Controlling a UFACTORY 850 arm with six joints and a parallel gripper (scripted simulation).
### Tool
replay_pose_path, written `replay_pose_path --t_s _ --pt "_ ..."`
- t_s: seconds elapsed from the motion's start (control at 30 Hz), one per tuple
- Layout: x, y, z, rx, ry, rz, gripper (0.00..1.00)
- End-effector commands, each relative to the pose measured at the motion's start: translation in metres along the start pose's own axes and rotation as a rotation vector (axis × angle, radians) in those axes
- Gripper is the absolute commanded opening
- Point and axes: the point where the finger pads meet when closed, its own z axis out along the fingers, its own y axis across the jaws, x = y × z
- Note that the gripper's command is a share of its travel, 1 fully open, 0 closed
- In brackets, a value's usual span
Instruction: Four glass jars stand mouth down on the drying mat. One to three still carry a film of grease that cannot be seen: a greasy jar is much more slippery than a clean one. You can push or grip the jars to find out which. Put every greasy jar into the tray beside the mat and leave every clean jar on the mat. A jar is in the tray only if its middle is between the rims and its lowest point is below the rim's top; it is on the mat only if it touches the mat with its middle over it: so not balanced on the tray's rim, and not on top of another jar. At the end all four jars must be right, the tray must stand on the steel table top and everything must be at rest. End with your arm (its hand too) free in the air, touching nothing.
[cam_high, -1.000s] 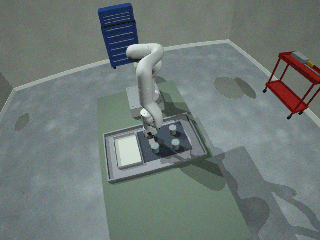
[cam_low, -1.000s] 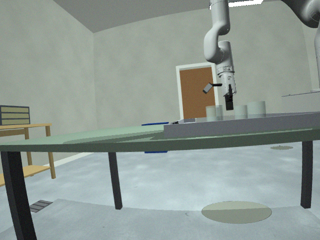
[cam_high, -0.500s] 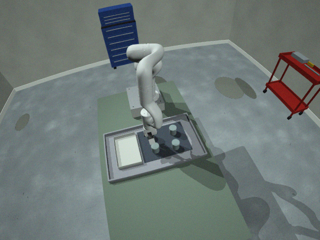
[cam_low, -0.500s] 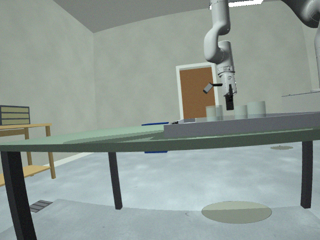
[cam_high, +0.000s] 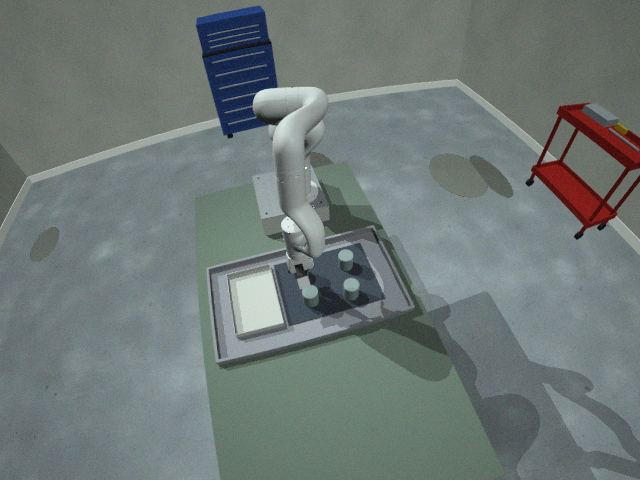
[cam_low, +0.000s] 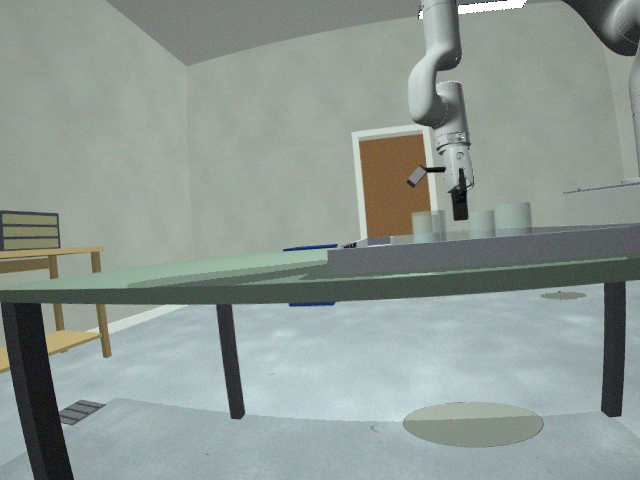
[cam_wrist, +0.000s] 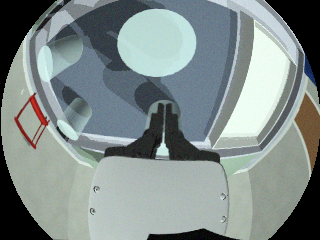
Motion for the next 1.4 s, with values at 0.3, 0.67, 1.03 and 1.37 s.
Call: replay_pose_path --t_s 0.3,0.67,1.03,1.37 --pt "-0.0009 0.0002 -0.0005 0.0 0.002 0.0 0.0" --pt "-0.0022 0.0002 -0.0005 0.0 0.002 0.0 0.0" --pt "-0.0034 0.0002 -0.001 0.0 0.002 0.0 0.0" --pt "-0.0047 0.0002 -0.0021 0.0 0.002 0.0 0.0"
